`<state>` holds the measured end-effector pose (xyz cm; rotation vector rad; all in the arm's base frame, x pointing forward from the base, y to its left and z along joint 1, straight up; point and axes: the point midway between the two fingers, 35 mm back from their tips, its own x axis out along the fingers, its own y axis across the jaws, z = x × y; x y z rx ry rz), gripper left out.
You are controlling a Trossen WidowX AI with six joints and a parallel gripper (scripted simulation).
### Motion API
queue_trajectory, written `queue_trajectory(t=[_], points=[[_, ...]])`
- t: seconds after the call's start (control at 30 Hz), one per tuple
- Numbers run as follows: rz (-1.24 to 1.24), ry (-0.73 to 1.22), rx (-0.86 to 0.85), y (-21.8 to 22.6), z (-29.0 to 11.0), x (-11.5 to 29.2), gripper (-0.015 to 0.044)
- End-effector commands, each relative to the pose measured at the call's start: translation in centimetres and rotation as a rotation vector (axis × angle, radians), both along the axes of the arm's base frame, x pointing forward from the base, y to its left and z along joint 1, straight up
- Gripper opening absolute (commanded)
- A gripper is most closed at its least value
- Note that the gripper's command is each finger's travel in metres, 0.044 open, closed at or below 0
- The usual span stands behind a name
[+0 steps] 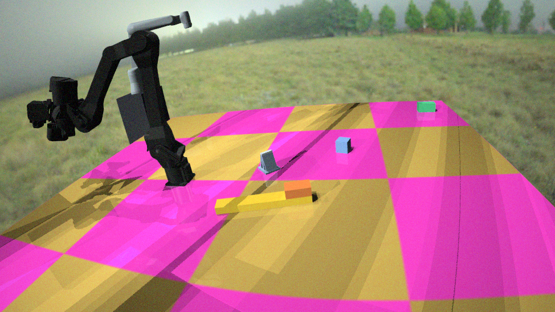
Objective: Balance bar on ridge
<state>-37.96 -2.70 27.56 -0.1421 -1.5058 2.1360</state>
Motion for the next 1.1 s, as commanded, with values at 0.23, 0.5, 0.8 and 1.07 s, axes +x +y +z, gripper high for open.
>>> queue_trajectory(t=[0.23, 0.5, 0.8, 1.07], points=[[0.123, -0.042, 0.023, -3.9, -0.9, 0.1, 0.0315], [0.218, -0.045, -0.054, -6.4, -1.4, 0.3, 0.0315], [0.403, -0.068, -0.190, -11.9, -2.2, 1.1, 0.0315], [0.549, -0.093, -0.283, -16.6, -2.5, 3.0, 0.0315]])
